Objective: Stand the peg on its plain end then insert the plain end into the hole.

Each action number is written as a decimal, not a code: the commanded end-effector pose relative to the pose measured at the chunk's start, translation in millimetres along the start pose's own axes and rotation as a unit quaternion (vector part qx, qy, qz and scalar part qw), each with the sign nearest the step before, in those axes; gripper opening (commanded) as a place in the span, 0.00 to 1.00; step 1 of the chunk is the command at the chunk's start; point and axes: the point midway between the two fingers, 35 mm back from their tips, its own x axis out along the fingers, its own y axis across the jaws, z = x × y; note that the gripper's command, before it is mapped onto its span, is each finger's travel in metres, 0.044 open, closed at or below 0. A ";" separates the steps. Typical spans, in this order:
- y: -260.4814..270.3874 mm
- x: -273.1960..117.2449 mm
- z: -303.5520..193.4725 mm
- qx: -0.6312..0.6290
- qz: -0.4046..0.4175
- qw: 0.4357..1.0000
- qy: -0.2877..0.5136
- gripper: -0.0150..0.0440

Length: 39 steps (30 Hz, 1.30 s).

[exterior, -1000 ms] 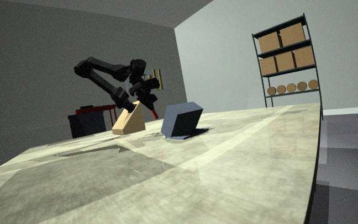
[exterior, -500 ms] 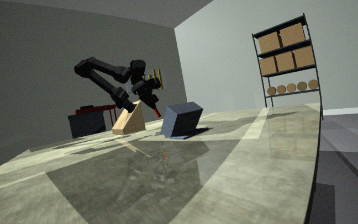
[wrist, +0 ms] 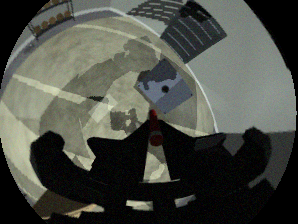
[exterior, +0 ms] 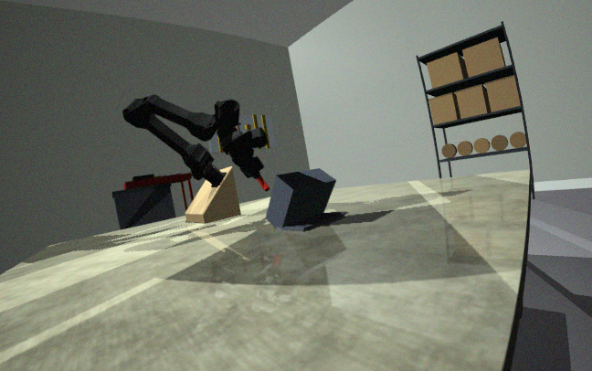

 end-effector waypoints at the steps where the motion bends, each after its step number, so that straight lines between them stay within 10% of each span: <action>1: 3.1 0.6 1.9 -0.013 -0.003 1.000 -0.006 0.25; 39: -4.5 11.6 18.2 -0.061 -0.058 0.995 -0.046 0.25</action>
